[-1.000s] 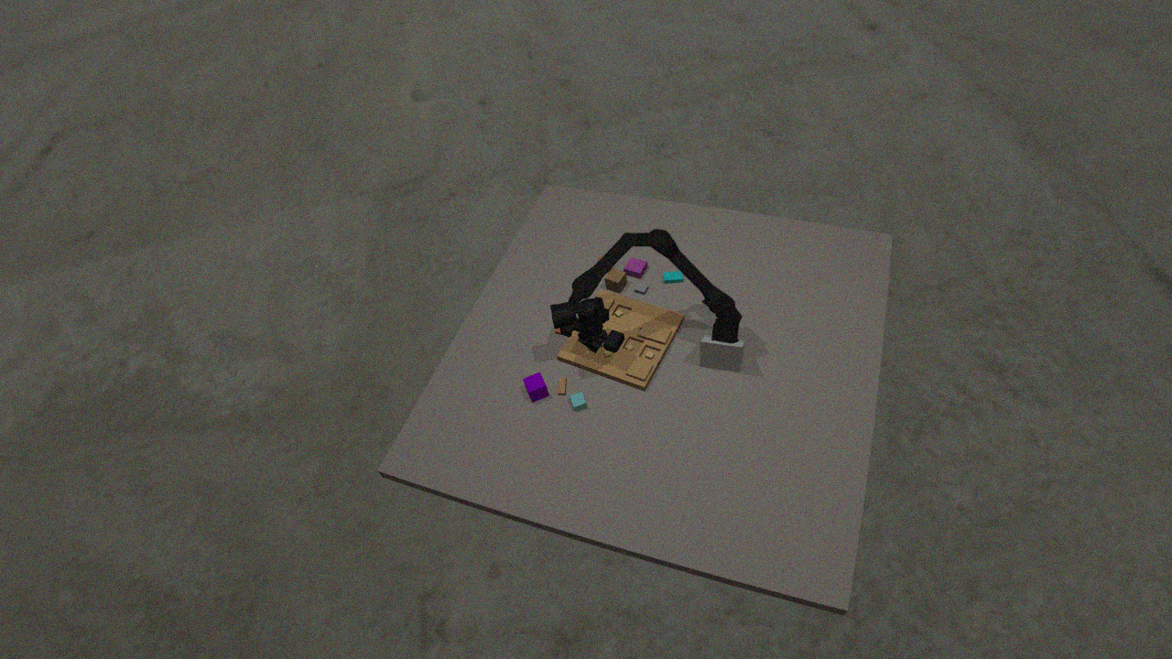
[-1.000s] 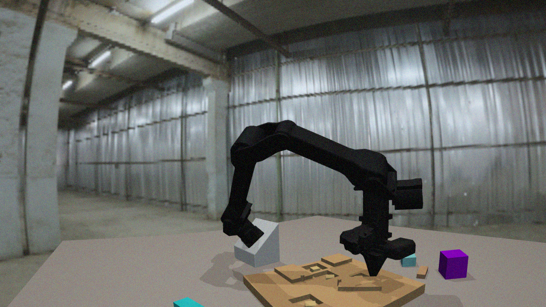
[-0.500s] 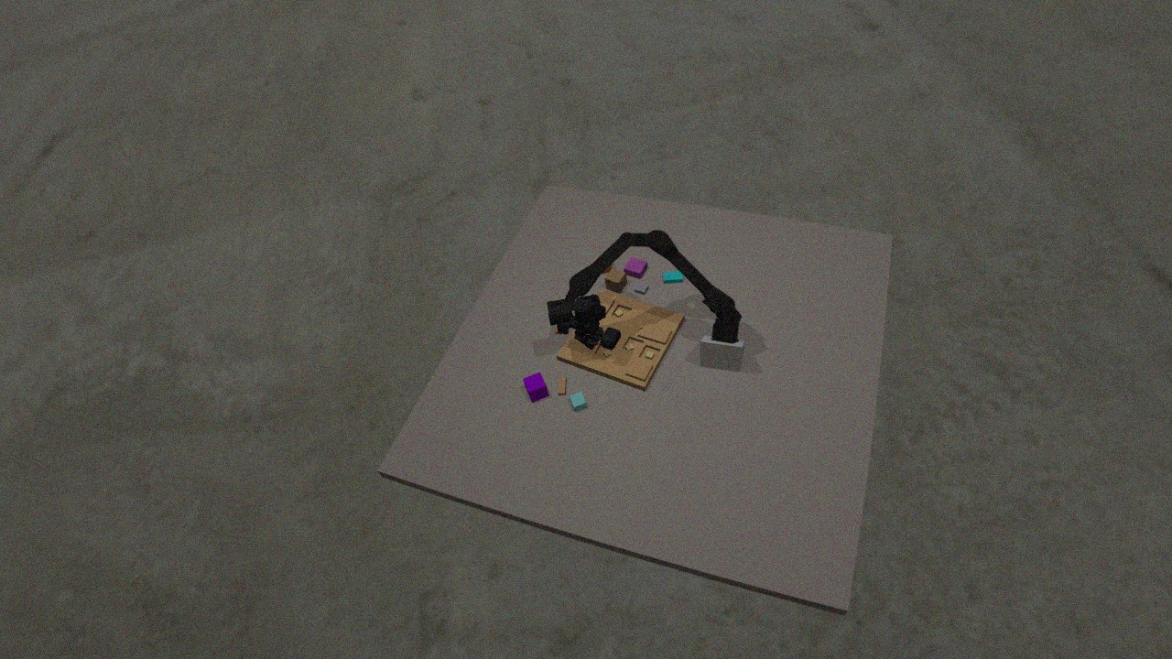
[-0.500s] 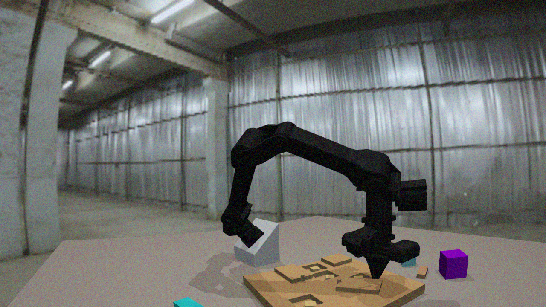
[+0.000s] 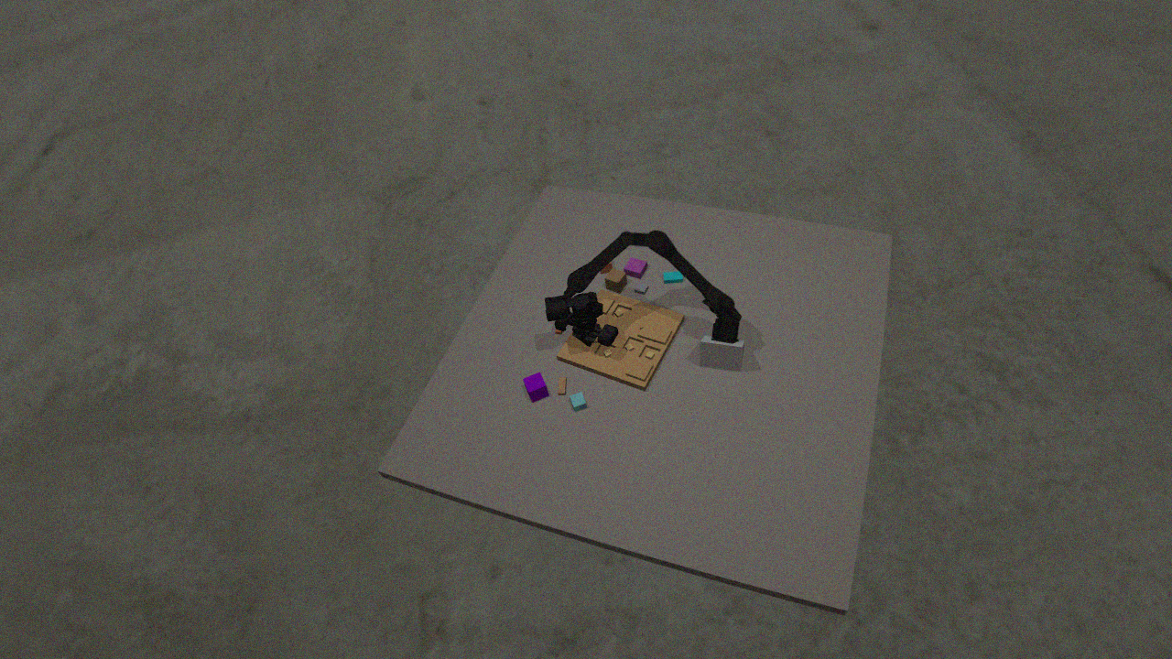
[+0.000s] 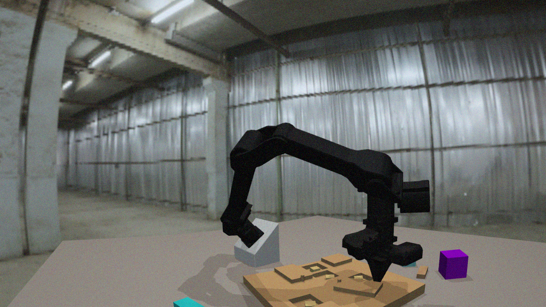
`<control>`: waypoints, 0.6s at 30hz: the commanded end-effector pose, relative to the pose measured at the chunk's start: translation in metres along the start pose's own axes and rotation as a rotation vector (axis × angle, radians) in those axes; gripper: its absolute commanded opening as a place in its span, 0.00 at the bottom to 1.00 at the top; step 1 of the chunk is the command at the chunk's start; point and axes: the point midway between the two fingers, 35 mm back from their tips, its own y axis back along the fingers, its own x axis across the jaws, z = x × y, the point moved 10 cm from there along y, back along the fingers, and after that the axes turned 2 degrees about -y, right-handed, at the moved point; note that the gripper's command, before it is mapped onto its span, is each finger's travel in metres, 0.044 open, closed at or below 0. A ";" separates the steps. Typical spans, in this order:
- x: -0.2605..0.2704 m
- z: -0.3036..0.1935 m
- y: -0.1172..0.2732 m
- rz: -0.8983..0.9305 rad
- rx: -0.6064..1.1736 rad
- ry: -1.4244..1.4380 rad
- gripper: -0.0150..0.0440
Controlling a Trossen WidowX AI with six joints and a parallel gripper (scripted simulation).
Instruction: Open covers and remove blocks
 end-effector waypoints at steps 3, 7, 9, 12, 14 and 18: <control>0.009 0.008 -0.001 0.000 -0.005 -0.003 0.25; 0.013 0.011 -0.001 0.000 -0.005 -0.003 0.25; 0.014 0.012 -0.001 0.000 -0.005 -0.003 0.25; 0.015 0.013 -0.001 0.000 -0.005 -0.003 0.25; 0.016 0.015 -0.001 0.000 -0.005 -0.003 0.25; 0.019 0.019 -0.001 0.001 -0.006 -0.003 0.25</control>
